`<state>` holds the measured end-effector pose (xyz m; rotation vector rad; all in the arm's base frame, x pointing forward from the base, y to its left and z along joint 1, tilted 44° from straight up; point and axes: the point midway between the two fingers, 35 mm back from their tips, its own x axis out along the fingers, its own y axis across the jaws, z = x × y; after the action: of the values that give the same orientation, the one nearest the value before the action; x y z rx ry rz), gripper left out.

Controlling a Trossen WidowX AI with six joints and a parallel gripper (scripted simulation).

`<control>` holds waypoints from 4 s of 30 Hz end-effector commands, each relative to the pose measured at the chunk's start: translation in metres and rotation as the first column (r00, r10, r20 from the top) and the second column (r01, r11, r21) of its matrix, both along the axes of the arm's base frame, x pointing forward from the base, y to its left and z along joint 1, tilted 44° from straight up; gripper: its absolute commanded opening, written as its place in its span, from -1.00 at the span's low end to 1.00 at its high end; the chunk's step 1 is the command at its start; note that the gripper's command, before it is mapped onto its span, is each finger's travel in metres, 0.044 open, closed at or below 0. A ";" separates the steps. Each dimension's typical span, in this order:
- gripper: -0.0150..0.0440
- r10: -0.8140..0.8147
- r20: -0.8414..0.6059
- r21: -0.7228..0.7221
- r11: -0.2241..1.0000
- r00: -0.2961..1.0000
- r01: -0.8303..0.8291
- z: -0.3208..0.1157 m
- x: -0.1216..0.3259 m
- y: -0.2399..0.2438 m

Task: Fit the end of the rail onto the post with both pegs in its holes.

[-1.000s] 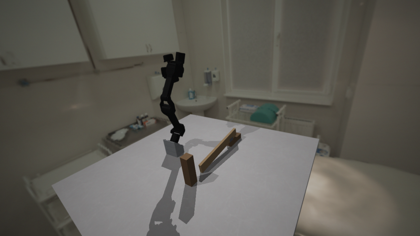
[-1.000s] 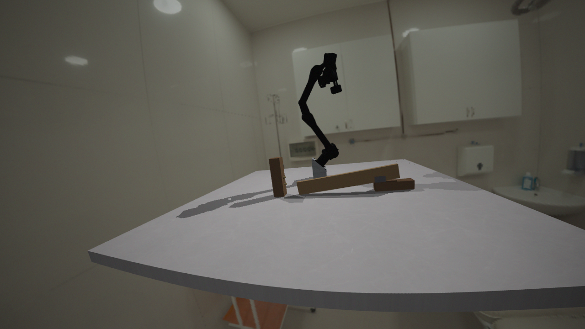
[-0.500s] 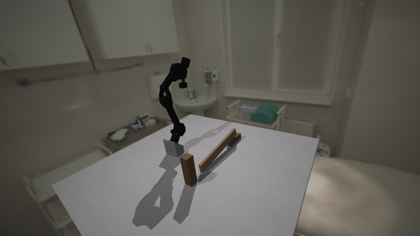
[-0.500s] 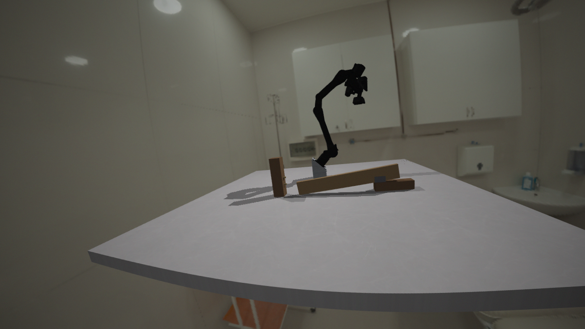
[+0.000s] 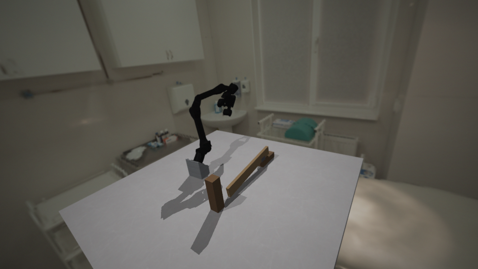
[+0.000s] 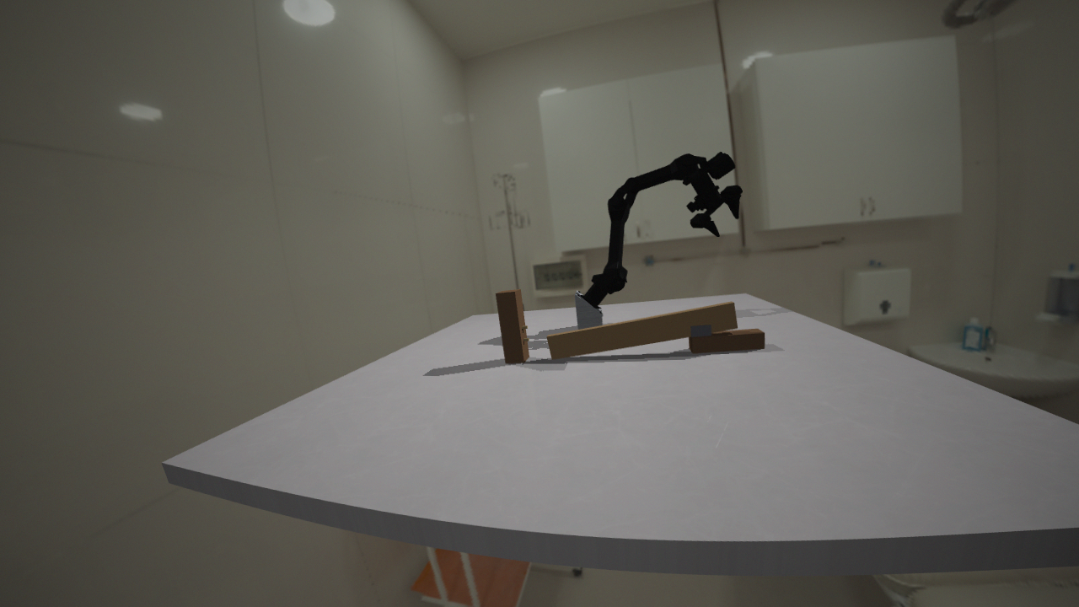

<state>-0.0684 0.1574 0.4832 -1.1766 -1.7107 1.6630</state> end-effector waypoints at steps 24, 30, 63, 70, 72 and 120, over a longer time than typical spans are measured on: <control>1.00 -0.848 -0.151 -0.821 0.394 0.509 0.413 -0.279 0.346 0.063; 1.00 -0.943 -0.163 -0.924 0.248 0.290 0.290 -0.358 0.386 -0.004; 1.00 -0.984 -0.173 -0.985 0.172 -0.042 0.033 -0.482 0.379 -0.084; 1.00 -0.984 -0.174 -0.984 0.172 -0.042 0.033 -0.490 0.377 -0.077; 1.00 -0.984 -0.174 -0.984 0.173 -0.042 0.033 -0.493 0.376 -0.075; -0.49 -0.983 -0.177 -0.984 0.175 -0.041 0.032 -0.509 0.370 -0.058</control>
<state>0.3019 0.0983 -0.0263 -0.7070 0.6146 1.6934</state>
